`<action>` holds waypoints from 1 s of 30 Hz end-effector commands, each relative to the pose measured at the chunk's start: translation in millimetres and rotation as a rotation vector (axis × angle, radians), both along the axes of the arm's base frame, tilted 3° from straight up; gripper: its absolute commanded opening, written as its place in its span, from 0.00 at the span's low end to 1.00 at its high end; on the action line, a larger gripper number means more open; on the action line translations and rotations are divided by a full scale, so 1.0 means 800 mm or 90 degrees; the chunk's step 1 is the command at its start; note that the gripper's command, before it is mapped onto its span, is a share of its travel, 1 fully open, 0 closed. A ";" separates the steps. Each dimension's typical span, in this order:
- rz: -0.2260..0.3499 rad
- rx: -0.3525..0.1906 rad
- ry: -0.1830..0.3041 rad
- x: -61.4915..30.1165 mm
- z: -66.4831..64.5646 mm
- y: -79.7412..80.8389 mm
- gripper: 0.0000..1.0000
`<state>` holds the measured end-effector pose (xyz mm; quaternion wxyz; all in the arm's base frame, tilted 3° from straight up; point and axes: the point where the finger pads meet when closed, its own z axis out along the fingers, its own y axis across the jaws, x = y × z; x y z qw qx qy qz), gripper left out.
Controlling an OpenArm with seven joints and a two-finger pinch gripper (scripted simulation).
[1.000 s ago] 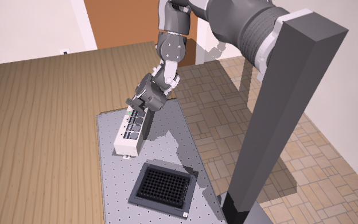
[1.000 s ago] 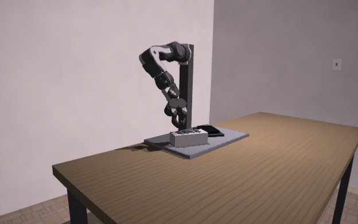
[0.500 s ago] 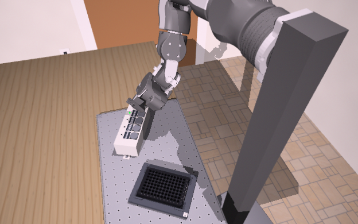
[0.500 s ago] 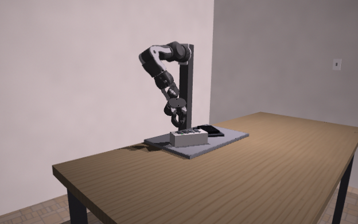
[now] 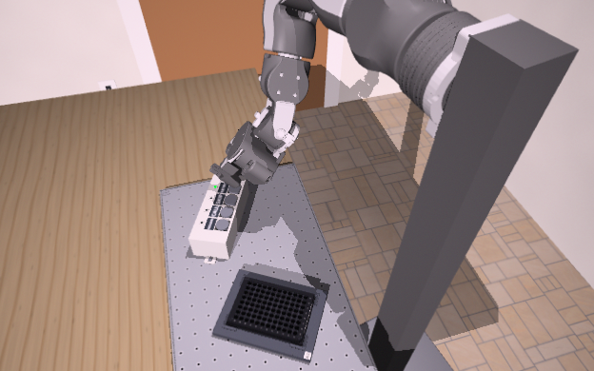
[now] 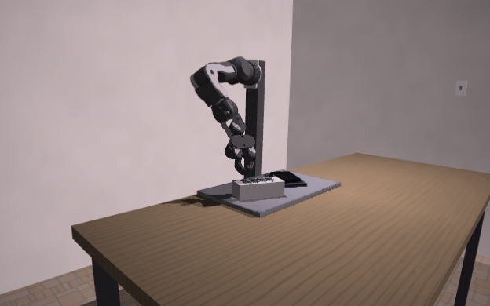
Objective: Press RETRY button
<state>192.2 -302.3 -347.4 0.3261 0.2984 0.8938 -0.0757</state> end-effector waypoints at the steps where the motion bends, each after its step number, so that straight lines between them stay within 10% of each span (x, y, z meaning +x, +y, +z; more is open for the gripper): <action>1: 0.003 0.002 -0.003 0.001 0.000 0.001 0.00; 12: 0.003 0.002 -0.003 0.001 0.000 0.001 0.00; 17: 0.001 -0.002 -0.002 0.000 0.050 -0.003 0.00; 30: 0.003 0.002 -0.005 0.001 0.052 -0.002 0.00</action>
